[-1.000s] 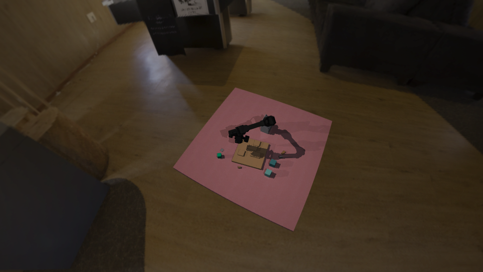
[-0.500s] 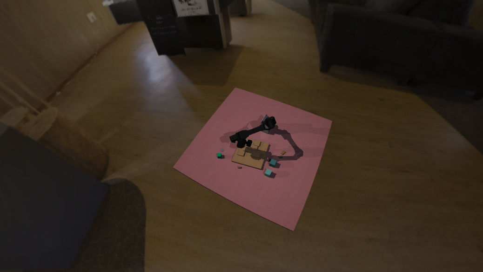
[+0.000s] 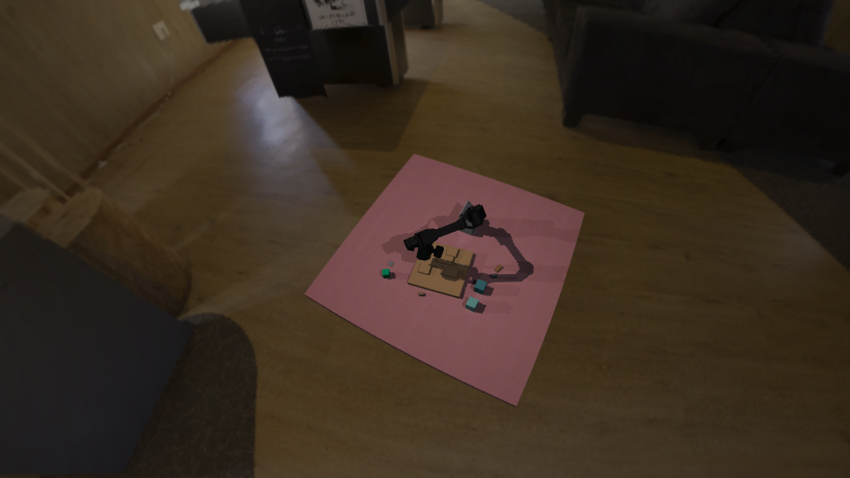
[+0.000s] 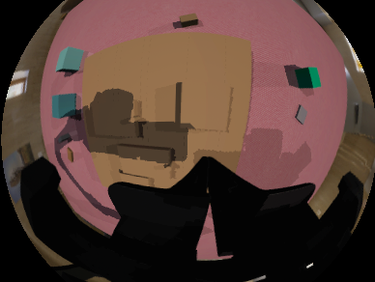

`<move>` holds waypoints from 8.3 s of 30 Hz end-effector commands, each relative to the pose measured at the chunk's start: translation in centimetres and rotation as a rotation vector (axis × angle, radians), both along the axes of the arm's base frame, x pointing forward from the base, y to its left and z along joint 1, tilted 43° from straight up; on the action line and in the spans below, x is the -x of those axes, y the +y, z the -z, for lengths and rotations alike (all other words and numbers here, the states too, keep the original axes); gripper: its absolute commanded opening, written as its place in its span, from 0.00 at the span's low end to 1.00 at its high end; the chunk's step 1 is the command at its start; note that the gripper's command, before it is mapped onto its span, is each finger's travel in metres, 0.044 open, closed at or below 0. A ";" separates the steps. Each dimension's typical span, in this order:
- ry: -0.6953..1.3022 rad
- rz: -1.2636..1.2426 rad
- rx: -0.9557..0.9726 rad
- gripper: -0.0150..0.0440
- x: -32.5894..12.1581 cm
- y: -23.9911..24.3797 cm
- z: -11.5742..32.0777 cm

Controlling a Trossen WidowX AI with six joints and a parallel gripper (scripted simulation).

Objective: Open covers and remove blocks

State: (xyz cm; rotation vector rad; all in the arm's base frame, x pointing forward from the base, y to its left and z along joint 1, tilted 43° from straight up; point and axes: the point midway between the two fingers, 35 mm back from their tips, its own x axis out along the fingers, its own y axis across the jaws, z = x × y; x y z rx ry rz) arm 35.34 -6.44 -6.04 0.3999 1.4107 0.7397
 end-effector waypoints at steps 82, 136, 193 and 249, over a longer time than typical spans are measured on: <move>0.003 0.002 -0.006 0.25 -1.8 4.4 4.1; 0.000 0.002 -0.007 0.25 -7.1 5.4 3.2; -0.182 -0.194 -0.002 0.25 -5.9 1.8 -1.0; -1.049 -1.155 -0.023 0.25 11.6 3.3 -2.9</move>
